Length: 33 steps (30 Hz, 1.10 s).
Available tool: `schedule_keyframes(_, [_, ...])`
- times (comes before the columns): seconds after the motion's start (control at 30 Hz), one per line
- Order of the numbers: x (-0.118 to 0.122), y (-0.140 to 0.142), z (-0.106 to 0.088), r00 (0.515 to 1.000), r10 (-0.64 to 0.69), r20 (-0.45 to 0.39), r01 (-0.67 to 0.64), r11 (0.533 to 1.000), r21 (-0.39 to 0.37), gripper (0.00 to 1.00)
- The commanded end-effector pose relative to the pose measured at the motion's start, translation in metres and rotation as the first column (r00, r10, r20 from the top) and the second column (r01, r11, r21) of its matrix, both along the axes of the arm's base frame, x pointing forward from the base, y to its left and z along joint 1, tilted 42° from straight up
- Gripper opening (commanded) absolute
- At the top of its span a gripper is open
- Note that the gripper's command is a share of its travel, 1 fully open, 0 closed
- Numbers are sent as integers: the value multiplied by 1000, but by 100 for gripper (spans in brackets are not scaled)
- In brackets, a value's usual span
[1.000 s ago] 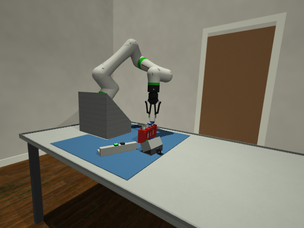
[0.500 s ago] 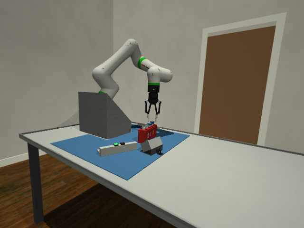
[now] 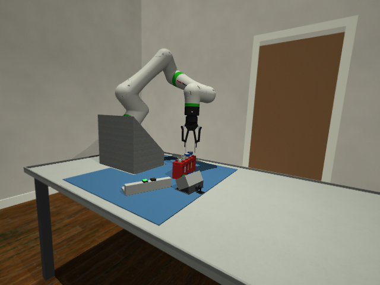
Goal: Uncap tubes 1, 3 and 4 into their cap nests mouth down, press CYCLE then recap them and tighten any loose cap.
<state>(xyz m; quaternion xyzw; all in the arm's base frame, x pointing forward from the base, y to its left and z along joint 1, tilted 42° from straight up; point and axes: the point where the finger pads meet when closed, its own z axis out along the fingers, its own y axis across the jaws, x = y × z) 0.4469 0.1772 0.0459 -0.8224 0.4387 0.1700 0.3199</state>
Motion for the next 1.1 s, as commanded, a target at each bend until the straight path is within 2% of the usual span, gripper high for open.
schedule_keyframes(0.0, [0,0,-1,1000,0,0,0,1000,0,35])
schedule_keyframes(0.6, [0,5,-5,1000,0,0,0,1000,0,35])
schedule_keyframes(0.63, [0,5,-5,1000,0,0,0,1000,0,0])
schedule_keyframes(1.07, [0,5,-5,1000,0,0,0,1000,0,0])
